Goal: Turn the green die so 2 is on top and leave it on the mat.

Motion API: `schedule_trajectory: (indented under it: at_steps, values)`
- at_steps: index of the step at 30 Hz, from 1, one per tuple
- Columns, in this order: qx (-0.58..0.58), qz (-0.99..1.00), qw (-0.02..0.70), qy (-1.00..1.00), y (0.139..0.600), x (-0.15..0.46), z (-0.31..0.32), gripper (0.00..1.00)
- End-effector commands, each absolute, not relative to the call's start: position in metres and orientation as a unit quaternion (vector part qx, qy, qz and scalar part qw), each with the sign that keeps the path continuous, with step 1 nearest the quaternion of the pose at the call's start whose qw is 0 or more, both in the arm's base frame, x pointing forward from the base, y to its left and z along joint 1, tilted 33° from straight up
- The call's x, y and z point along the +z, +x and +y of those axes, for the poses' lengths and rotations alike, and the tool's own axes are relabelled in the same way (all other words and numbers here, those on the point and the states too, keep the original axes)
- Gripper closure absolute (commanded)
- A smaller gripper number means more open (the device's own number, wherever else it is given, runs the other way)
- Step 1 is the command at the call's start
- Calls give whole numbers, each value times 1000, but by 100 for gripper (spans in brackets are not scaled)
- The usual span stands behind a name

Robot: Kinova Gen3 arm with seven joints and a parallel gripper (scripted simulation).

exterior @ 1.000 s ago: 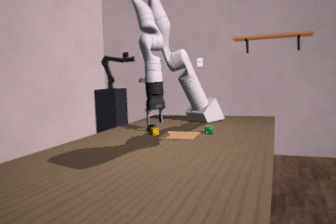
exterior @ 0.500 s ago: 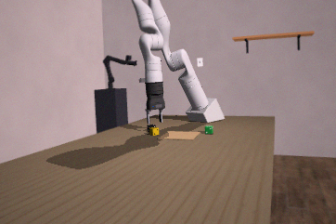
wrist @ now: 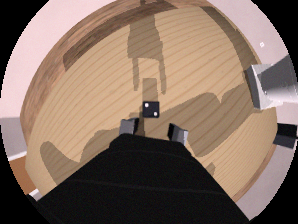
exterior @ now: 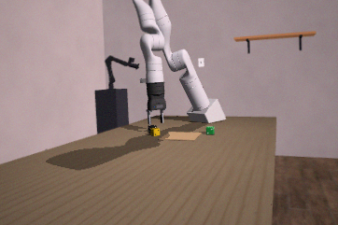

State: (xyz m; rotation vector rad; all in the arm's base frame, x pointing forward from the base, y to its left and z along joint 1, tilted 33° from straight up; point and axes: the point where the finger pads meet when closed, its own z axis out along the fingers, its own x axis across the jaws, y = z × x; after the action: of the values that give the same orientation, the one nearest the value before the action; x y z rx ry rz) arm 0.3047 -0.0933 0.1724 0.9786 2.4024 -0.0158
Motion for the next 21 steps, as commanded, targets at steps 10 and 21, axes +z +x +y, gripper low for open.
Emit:
schedule_trajectory:
  at_steps: [10,21]
  values:
    - [-8,890,277,363,308,174,-91,0]
    - [-11,887,283,364,338,185,-65,0]
